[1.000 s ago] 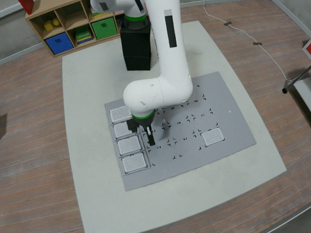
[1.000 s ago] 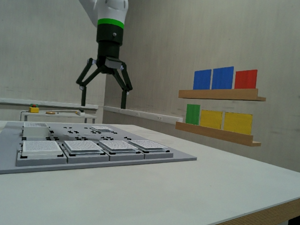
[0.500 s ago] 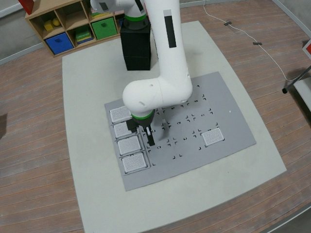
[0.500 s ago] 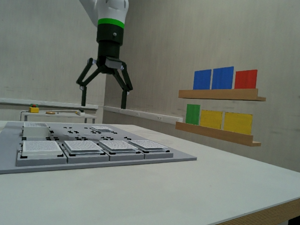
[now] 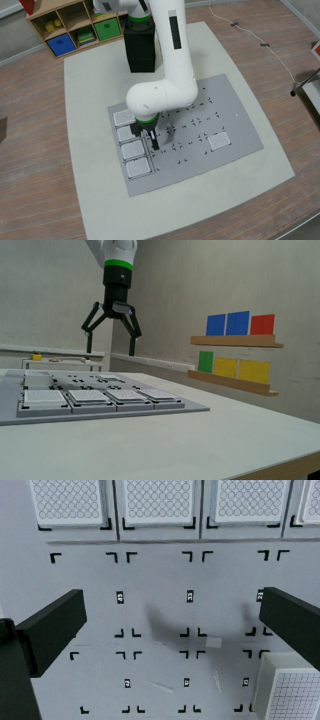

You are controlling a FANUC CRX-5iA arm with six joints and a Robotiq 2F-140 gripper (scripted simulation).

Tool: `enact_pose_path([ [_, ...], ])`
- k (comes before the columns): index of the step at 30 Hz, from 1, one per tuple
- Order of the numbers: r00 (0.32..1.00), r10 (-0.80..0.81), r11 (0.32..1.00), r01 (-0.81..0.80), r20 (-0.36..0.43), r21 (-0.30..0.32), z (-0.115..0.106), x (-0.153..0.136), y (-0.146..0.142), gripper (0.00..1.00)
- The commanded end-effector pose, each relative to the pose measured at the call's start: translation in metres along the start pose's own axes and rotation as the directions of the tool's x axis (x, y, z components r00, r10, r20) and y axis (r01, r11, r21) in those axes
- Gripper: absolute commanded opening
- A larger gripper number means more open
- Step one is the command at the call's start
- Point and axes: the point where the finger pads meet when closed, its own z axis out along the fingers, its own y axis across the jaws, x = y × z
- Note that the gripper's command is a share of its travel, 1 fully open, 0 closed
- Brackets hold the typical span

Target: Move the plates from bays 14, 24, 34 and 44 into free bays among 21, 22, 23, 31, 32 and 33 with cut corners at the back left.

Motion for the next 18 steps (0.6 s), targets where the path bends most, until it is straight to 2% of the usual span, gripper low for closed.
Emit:
enact_pose_path([
  [1,1.000,0.000,1.000,0.000,0.000,0.002,-0.001,0.000,-0.001,1.00],
  [13,1.000,0.000,1.000,0.000,0.000,0.002,-0.001,0.000,-0.001,1.00],
  [18,1.000,0.000,1.000,0.000,-0.001,0.002,-0.002,0.012,-0.001,1.00],
])
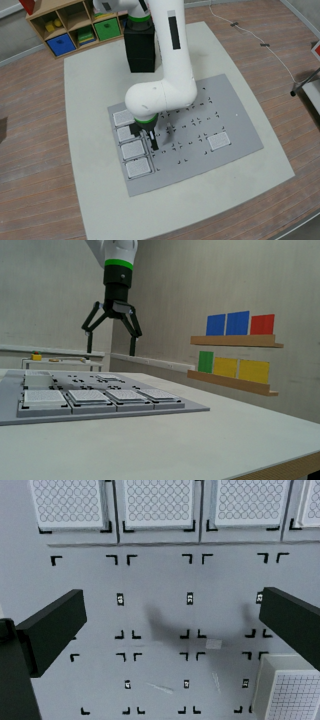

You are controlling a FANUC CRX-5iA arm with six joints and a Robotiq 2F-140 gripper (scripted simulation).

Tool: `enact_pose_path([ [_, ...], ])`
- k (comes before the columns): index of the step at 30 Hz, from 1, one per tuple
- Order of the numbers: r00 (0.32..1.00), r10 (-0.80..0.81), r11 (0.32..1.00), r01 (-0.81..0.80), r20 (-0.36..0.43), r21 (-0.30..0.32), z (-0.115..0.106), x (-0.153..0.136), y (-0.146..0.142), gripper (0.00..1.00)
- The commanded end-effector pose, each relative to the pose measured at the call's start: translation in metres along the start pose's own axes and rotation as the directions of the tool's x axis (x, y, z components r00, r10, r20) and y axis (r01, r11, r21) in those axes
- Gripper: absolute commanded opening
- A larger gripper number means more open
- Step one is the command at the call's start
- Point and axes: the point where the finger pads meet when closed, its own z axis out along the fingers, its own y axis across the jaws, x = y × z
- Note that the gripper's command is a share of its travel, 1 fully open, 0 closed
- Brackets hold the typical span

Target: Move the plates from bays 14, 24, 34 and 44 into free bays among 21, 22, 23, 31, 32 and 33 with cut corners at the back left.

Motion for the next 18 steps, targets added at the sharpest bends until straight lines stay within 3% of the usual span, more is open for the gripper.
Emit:
enact_pose_path([
  [1,1.000,0.000,1.000,0.000,-0.001,0.002,-0.002,0.013,-0.001,1.00],
  [18,1.000,0.000,1.000,0.000,-0.001,0.002,-0.008,0.073,-0.001,1.00],
])
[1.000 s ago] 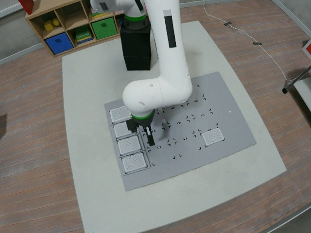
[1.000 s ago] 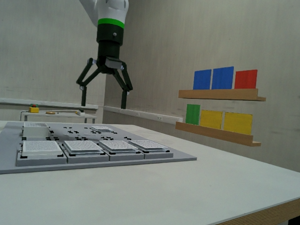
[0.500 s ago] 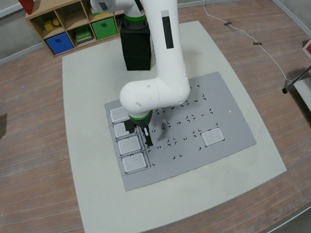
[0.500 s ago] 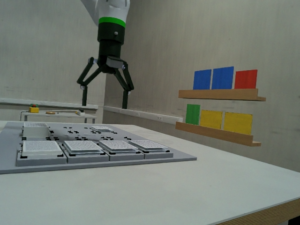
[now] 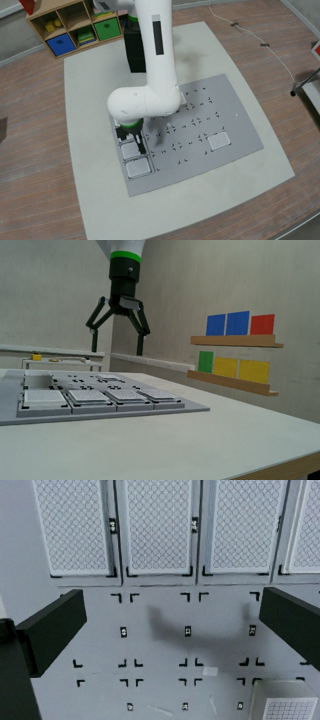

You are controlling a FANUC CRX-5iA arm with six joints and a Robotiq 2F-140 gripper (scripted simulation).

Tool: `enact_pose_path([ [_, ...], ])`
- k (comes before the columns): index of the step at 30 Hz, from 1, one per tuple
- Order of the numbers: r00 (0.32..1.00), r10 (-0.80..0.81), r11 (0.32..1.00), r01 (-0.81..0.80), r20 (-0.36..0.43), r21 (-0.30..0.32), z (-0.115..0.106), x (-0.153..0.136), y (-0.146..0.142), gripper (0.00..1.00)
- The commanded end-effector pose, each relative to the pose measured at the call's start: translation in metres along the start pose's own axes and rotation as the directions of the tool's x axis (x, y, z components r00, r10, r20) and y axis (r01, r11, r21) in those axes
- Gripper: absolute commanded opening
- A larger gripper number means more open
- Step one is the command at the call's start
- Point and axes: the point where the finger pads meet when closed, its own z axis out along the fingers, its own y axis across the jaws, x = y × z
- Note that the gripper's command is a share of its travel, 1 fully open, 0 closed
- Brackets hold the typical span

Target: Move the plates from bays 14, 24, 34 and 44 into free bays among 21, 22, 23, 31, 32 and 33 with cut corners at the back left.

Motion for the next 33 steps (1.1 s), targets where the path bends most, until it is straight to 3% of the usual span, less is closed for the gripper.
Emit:
enact_pose_path([
  [1,1.000,0.000,1.000,0.000,0.000,0.002,-0.003,0.017,-0.001,1.00],
  [24,1.000,0.000,1.000,0.000,0.000,0.002,-0.010,0.100,-0.001,1.00],
  [33,1.000,0.000,1.000,0.000,0.000,0.002,-0.010,0.101,-0.001,1.00],
])
